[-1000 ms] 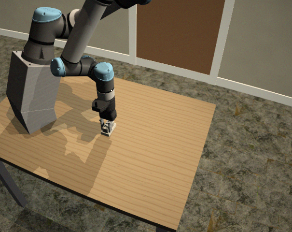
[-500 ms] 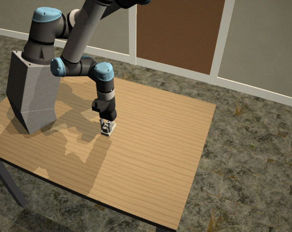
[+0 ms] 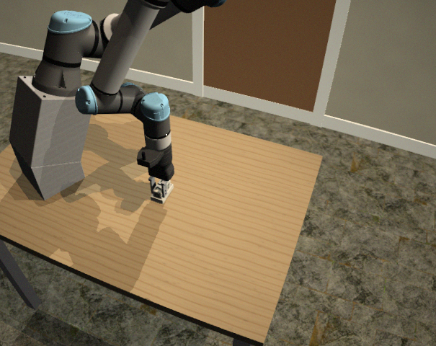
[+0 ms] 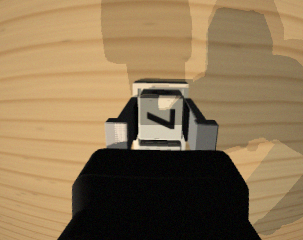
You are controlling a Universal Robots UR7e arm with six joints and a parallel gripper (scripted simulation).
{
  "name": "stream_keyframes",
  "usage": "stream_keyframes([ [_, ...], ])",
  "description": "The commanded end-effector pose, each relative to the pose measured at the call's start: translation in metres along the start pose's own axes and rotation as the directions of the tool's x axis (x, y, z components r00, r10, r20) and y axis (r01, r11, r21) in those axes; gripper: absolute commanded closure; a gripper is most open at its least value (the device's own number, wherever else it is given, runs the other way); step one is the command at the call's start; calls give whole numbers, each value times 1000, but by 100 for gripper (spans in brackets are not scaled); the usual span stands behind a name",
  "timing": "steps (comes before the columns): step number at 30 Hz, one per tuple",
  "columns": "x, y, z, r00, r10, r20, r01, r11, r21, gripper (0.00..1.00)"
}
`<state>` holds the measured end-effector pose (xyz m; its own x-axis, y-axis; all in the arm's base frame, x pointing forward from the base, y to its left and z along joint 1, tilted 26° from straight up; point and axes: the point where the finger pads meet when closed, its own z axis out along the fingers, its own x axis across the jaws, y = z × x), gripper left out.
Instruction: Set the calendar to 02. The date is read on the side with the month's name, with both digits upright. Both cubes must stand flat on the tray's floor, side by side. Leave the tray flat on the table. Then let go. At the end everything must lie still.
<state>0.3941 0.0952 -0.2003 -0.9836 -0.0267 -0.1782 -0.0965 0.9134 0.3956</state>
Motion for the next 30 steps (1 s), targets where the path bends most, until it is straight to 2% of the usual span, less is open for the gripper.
stream_keyframes([
  [1, 0, 0, 0, 1000, 0, 1, 0, 1000, 0, 40],
  [13, 0, 0, -8, 1000, 0, 1, 0, 1000, 0, 40],
  [30, 0, 0, -52, 1000, 0, 1, 0, 1000, 0, 40],
])
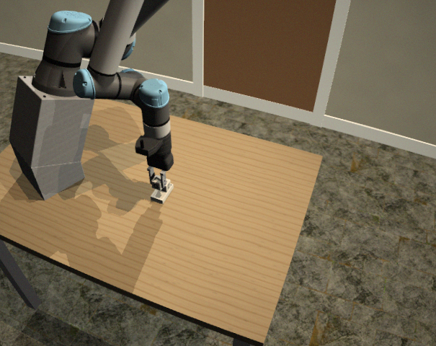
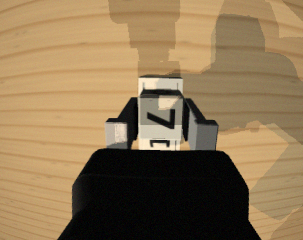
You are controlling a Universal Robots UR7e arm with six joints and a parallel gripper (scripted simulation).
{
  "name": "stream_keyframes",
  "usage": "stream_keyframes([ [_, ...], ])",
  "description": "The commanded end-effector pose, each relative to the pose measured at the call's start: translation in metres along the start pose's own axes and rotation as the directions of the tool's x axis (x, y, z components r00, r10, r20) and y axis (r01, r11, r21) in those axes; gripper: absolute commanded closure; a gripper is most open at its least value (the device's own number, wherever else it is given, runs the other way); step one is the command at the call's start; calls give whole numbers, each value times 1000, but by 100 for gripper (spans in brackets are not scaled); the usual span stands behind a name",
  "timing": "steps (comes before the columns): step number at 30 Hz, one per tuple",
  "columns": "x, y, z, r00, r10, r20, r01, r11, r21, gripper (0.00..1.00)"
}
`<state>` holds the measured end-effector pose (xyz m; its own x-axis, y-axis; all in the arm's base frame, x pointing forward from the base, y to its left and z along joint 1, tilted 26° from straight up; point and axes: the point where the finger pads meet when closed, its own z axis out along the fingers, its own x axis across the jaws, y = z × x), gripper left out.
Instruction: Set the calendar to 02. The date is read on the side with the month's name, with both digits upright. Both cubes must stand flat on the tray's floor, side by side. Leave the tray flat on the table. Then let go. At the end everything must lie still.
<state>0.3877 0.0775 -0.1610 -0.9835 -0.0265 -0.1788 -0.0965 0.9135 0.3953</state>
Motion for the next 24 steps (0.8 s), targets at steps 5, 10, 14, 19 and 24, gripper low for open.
stream_keyframes([
  [5, 0, 0, -25, 1000, 0, 0, 0, 1000, 0, 40],
  [10, 0, 0, -39, 1000, 0, 0, 0, 1000, 0, 40],
  [14, 0, 0, -46, 1000, 0, 0, 0, 1000, 0, 40],
  [19, 0, 0, -52, 1000, 0, 0, 0, 1000, 0, 40],
  [24, 0, 0, -56, 1000, 0, 0, 0, 1000, 0, 40],
])
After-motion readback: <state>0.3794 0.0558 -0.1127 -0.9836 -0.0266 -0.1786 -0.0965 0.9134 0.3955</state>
